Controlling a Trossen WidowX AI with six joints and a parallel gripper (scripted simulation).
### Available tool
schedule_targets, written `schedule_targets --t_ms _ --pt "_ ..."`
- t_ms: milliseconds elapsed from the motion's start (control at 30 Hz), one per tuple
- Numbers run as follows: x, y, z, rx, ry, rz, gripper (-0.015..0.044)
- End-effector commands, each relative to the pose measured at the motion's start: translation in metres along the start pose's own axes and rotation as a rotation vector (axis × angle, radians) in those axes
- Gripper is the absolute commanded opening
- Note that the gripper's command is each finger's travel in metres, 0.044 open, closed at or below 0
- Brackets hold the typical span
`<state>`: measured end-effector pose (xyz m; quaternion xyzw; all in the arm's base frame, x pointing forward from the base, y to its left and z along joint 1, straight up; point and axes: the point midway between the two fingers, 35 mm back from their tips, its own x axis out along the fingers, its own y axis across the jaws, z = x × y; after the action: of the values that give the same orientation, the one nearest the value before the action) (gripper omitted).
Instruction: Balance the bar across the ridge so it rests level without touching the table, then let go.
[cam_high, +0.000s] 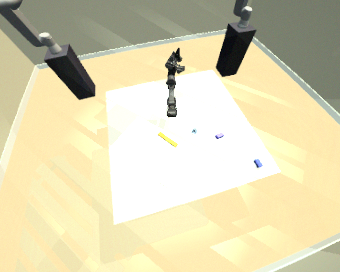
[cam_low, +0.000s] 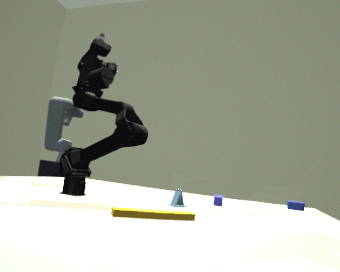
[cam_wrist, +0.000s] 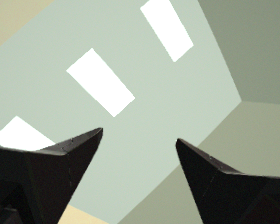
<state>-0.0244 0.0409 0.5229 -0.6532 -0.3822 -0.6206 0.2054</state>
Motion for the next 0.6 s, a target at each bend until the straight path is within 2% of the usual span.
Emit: schedule_targets --t_ms 0,67,100,567 --pt "0.000 0.000 0.000 -0.003 0.000 -0.001 0.0374" --pt "0.000 -0.003 0.000 -0.027 -0.002 -0.008 0.0321" --pt "0.000 -0.006 0.000 -0.045 -0.004 -0.013 0.0315" --pt "0.012 -0.046 -0.002 -0.367 0.012 -0.134 0.0315"
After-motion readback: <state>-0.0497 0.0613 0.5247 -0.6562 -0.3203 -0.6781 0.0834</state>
